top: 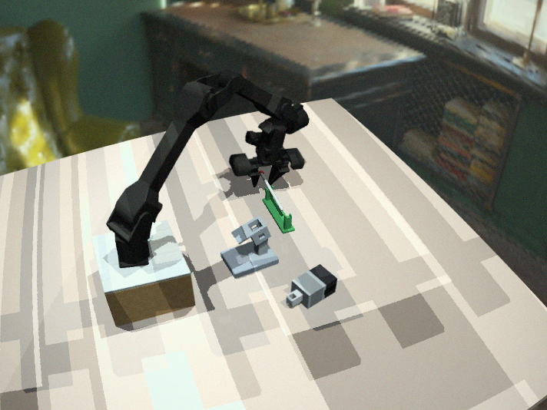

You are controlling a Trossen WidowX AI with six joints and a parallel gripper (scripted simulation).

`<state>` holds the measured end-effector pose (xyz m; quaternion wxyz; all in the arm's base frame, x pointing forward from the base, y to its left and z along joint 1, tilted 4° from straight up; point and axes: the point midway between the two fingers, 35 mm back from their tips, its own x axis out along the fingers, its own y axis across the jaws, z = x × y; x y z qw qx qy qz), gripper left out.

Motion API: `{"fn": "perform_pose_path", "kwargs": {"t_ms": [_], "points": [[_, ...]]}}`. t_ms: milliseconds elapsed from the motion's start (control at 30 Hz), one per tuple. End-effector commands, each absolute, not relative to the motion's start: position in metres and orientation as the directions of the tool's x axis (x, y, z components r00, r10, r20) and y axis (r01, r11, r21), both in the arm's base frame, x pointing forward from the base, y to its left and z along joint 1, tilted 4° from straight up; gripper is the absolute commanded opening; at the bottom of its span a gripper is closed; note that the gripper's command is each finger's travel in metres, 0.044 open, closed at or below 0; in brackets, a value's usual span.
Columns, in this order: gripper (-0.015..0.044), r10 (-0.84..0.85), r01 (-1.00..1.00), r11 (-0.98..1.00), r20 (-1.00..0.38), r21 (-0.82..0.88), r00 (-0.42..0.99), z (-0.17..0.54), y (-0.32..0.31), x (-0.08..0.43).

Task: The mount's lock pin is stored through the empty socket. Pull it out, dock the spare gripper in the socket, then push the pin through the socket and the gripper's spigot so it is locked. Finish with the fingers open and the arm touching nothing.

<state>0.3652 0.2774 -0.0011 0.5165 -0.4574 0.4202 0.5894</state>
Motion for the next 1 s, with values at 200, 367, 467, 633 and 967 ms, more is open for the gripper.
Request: {"fn": "perform_pose_path", "kwargs": {"t_ms": [200,367,467,633,967], "points": [[0.02,0.218,-0.993,-0.113,-0.974,0.034,-0.058,0.021,0.274,0.361],[0.02,0.212,-0.993,-0.112,-0.975,0.044,-0.068,0.031,0.272,0.358],[0.02,0.208,-0.992,-0.111,-0.975,0.051,-0.073,0.037,0.27,0.356],[0.02,0.202,-0.992,-0.111,-0.976,0.061,-0.083,0.047,0.268,0.352],[0.02,0.189,-0.991,-0.109,-0.977,0.082,-0.102,0.067,0.264,0.347]]}}
